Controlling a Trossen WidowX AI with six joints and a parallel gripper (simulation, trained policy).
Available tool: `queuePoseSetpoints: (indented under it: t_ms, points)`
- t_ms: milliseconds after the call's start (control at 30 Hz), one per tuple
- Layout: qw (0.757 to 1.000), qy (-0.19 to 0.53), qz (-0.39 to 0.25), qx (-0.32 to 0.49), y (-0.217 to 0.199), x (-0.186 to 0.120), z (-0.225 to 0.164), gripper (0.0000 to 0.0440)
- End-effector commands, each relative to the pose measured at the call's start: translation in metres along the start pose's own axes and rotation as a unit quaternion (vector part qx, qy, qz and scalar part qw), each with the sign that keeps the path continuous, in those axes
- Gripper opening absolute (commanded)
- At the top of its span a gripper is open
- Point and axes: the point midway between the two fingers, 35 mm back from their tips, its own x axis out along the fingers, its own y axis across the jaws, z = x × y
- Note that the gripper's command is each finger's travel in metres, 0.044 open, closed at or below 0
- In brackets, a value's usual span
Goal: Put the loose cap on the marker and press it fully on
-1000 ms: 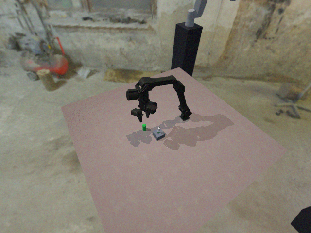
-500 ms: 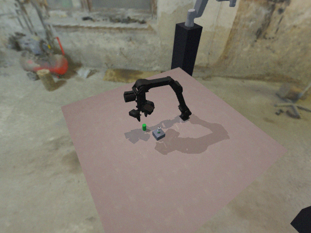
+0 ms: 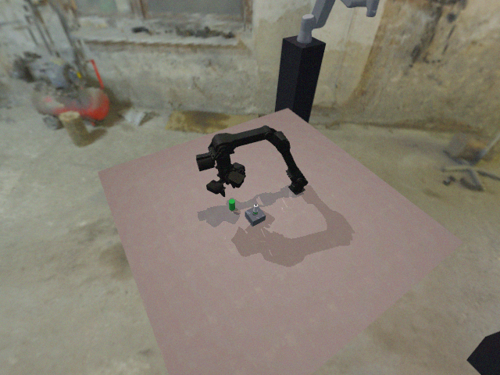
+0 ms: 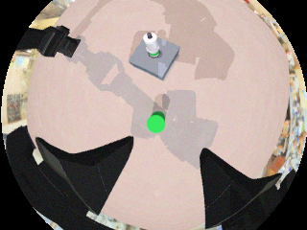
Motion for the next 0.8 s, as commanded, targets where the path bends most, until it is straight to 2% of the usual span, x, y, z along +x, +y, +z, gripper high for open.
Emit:
queuePoseSetpoints:
  t_ms: [0,767]
  points:
    - [1.0,0.001,0.025,-0.004,0.006,0.012,-0.005,0.0308]
    - [0.993,-0.003,0.093,-0.073,0.016,0.082,-0.016,0.0279]
